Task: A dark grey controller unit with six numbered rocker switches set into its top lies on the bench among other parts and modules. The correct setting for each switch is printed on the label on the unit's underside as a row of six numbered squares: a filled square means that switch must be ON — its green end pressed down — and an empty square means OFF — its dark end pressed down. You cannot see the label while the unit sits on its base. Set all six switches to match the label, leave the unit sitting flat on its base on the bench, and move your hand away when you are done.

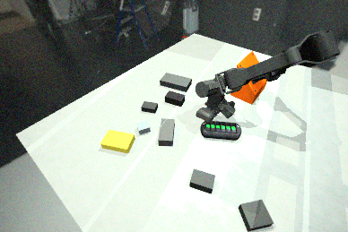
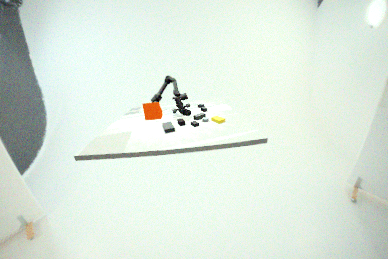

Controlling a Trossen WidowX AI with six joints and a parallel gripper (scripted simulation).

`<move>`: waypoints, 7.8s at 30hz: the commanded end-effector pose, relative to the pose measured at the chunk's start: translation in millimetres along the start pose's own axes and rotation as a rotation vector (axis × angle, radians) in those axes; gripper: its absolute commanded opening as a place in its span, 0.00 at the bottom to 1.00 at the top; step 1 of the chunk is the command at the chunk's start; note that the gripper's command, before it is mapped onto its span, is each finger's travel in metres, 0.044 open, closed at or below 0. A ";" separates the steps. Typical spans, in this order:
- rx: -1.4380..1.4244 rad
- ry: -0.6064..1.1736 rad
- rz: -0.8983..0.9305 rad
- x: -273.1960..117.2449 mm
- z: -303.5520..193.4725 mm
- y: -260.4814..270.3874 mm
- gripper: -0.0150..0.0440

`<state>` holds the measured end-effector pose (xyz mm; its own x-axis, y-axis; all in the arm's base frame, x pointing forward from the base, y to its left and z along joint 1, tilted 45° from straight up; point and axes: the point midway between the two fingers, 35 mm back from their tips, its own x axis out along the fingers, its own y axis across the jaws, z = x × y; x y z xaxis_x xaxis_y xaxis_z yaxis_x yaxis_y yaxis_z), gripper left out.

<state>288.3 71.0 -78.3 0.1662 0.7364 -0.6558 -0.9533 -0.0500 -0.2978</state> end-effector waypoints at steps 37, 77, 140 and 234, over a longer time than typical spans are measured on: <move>-0.443 -0.115 0.125 -55.9 19.5 -32.0 0.25; -0.461 -0.076 0.286 -28.8 75.9 -42.7 0.25; -0.462 -0.075 0.286 -22.8 58.1 -50.2 0.25; -0.464 -0.072 0.286 -58.3 21.4 -79.2 0.25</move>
<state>347.5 50.2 3.5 -0.1058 0.6966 -0.7096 -0.7441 -0.5289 -0.4082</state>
